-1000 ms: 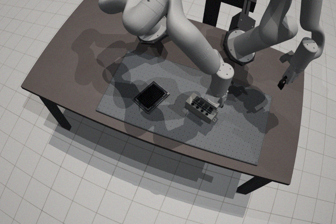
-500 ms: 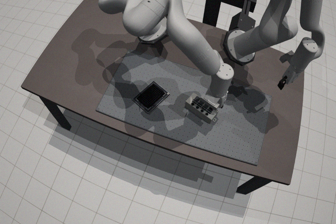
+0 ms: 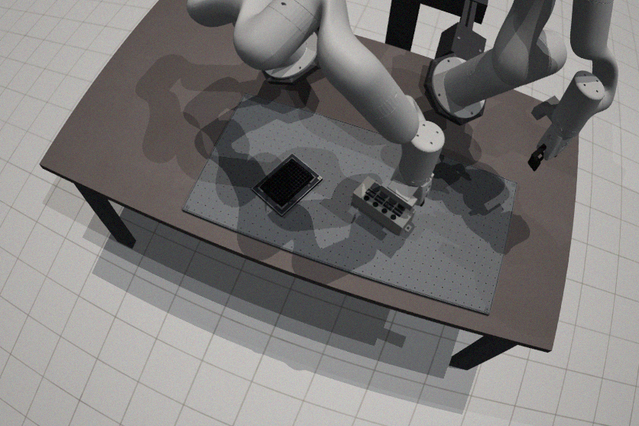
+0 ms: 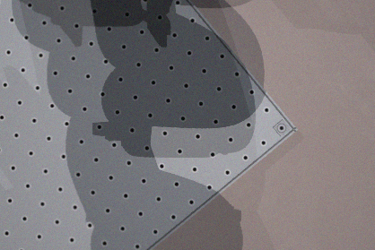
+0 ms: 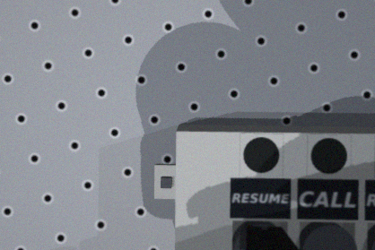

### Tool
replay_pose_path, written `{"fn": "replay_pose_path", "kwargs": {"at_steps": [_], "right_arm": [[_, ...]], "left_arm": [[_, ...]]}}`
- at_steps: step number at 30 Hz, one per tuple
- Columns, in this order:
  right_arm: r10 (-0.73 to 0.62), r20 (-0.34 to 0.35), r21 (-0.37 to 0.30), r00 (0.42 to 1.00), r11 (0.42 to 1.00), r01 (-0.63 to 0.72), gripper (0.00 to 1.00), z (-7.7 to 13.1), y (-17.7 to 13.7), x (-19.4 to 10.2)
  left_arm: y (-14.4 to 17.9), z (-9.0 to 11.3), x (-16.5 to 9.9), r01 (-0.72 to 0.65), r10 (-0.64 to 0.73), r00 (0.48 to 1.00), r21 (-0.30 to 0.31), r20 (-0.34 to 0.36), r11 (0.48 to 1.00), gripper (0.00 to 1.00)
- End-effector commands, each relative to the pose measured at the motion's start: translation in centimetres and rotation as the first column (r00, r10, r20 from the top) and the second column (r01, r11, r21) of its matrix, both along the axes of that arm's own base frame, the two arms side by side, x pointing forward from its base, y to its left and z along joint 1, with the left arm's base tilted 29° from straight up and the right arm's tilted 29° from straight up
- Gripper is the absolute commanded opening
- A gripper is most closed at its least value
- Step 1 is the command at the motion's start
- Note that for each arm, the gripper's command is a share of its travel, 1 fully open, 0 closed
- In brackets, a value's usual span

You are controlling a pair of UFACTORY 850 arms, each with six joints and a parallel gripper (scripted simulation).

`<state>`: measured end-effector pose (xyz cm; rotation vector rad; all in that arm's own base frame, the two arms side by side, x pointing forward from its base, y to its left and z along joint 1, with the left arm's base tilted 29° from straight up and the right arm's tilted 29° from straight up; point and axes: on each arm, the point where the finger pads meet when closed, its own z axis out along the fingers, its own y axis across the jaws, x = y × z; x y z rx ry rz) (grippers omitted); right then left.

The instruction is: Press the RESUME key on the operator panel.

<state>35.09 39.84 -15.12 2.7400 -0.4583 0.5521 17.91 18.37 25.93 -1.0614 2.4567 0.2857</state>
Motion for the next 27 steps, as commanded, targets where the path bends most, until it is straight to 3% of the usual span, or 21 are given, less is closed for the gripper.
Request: {"fn": "replay_pose_path", "kwargs": {"at_steps": [1, 27], "right_arm": [[0.0, 0.001, 0.002, 1.0, 1.0, 0.0, 0.0, 0.0, 0.09, 0.05], [0.0, 0.001, 0.002, 1.0, 1.0, 0.0, 0.0, -0.32, -0.04, 0.17]], "left_arm": [[0.03, 0.07, 0.03, 0.0, 0.0, 1.0, 0.001, 0.001, 1.0, 1.0], [0.03, 0.07, 0.03, 0.0, 0.0, 1.0, 0.001, 0.001, 1.0, 1.0]]}}
